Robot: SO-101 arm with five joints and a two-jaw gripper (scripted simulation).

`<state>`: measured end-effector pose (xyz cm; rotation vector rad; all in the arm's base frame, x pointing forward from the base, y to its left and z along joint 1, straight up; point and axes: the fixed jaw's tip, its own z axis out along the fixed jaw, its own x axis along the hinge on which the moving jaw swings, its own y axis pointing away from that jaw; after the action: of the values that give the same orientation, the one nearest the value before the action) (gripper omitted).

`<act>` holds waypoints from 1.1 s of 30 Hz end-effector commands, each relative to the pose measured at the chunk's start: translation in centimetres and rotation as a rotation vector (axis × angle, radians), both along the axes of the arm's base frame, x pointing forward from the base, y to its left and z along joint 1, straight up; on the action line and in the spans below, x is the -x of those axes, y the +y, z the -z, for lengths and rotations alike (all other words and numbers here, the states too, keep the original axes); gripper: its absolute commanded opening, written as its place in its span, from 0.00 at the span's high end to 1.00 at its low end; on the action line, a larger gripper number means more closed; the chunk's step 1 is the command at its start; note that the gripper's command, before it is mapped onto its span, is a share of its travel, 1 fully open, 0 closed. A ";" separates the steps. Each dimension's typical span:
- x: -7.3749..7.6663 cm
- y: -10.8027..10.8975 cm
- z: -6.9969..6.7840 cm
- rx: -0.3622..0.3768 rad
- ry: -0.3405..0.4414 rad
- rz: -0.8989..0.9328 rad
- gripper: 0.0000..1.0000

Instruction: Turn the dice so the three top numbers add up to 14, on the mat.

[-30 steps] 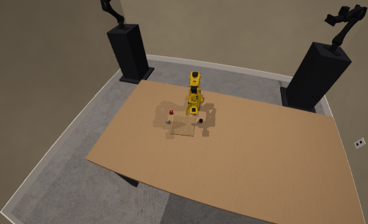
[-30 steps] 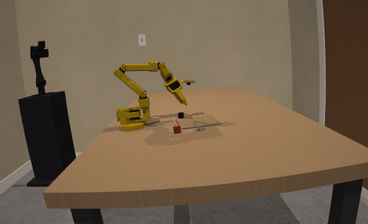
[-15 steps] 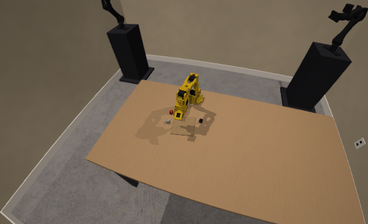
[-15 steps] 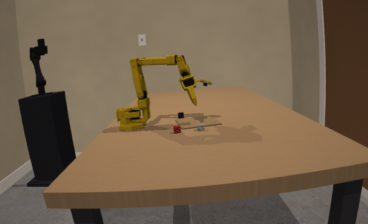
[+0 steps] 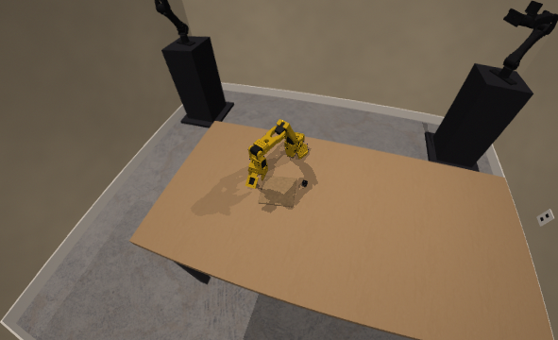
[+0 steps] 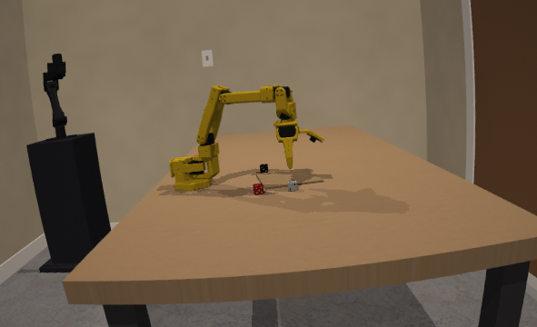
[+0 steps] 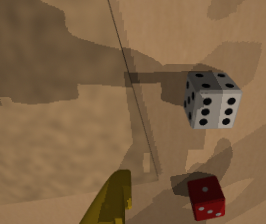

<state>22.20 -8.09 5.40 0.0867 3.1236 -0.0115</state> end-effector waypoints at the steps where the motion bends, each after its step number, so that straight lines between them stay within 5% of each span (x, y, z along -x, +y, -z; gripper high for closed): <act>1: -0.5 -1.1 -0.7 0.004 -0.011 0.014 0.72; 33: -0.7 -2.0 -0.8 0.012 -0.028 0.026 0.72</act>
<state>22.48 -9.64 5.35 0.1268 3.1372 -0.0031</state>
